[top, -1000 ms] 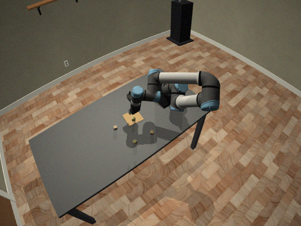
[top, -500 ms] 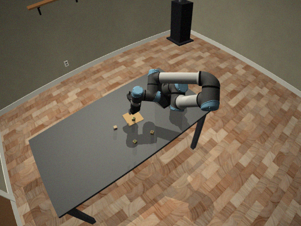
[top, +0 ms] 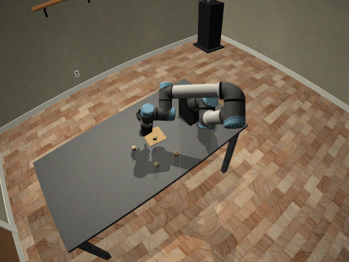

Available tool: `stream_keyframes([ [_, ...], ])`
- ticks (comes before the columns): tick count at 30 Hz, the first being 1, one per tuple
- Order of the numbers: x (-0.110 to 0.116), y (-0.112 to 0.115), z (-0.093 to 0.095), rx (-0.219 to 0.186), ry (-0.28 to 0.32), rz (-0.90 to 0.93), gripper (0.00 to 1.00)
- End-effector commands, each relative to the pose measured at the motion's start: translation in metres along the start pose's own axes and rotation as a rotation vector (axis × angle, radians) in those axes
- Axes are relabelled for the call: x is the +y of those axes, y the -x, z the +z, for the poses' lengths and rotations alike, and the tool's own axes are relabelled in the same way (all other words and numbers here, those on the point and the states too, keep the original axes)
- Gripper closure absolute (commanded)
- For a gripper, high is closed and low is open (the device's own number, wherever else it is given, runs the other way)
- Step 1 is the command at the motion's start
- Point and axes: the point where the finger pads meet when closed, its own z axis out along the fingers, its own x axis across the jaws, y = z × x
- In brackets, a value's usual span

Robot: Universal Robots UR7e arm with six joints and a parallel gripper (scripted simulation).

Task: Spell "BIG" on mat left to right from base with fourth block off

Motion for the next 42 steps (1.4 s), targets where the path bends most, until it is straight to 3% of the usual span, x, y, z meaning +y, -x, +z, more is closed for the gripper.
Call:
stream_keyframes([
  [1, -0.006, 0.056, 0.006, -0.002, 0.001, 0.003, 0.0],
  [3, -0.007, 0.073, 0.01, -0.002, 0.002, 0.002, 0.0],
  [11, -0.009, 0.097, 0.016, -0.002, 0.003, 0.002, 0.0],
  [42, -0.009, 0.097, 0.016, -0.002, 0.002, 0.003, 0.0],
])
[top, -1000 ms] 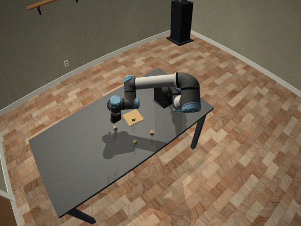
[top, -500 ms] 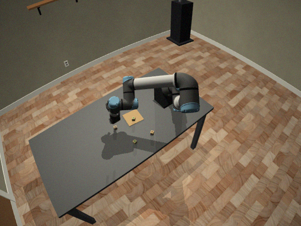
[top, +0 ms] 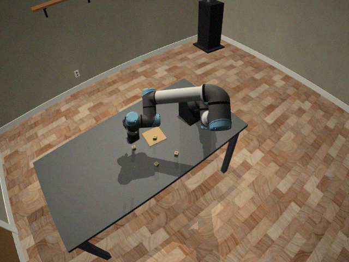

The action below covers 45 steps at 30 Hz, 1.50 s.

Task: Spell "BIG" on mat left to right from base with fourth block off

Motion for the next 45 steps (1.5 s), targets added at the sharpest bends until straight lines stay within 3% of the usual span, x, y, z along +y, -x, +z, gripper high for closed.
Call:
stream_keyframes([
  [1, 0.001, 0.002, -0.001, -0.003, -0.001, -0.002, 0.0],
  [21, 0.005, 0.0, -0.004, -0.003, 0.006, -0.006, 0.0],
  [25, 0.042, -0.004, -0.022, -0.005, 0.058, -0.035, 0.0],
  [29, 0.107, -0.017, -0.053, -0.012, 0.151, -0.081, 0.0],
  [31, 0.107, -0.017, -0.053, -0.012, 0.151, -0.081, 0.0],
  [36, 0.178, -0.038, -0.087, -0.025, 0.251, -0.125, 0.0],
  [39, 0.194, -0.043, -0.095, -0.029, 0.274, -0.134, 0.0],
  [45, 0.193, -0.044, -0.094, -0.027, 0.278, -0.129, 0.0],
])
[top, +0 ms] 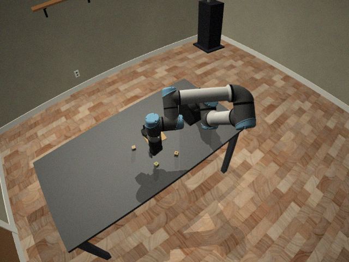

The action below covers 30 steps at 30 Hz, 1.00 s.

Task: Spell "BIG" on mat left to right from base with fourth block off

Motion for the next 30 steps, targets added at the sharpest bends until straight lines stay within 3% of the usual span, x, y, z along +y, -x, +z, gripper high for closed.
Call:
stream_keyframes([
  [1, 0.001, -0.002, 0.003, 0.006, 0.018, 0.01, 0.0],
  [13, 0.001, -0.002, 0.003, 0.006, 0.017, 0.009, 0.0],
  [18, 0.001, -0.004, 0.044, 0.015, 0.02, 0.01, 0.0],
  [22, 0.001, -0.004, 0.054, 0.017, 0.021, 0.009, 0.0],
  [30, 0.002, -0.003, 0.052, 0.012, 0.018, 0.006, 0.0],
])
